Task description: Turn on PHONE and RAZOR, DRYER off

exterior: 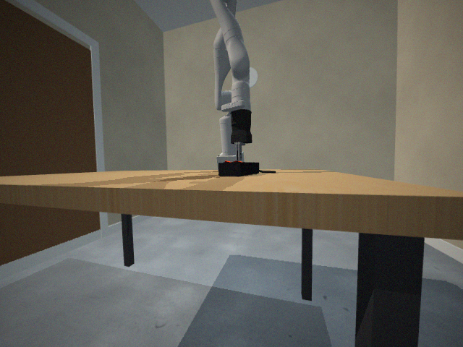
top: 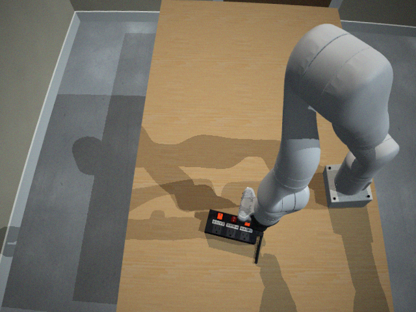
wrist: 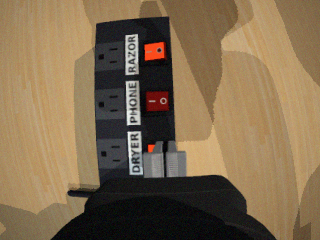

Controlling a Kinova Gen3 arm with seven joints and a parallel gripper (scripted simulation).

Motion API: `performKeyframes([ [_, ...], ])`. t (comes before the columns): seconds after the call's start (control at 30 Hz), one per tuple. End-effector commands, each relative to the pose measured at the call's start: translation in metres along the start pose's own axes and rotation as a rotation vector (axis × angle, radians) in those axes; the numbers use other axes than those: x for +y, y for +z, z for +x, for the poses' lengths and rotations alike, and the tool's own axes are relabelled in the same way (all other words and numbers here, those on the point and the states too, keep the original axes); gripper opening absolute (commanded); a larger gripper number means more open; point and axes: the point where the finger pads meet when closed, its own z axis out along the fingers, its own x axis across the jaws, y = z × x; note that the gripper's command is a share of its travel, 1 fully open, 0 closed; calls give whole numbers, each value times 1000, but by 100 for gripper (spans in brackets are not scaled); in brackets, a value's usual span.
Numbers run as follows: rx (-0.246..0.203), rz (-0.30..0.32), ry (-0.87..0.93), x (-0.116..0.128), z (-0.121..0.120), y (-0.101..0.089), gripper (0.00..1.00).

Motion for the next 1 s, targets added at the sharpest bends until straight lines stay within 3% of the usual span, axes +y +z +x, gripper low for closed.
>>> performKeyframes([
  [0.0,0,0,-2,1,0,1,0],
  [0.97,0,0,-2,1,0,6,0],
])
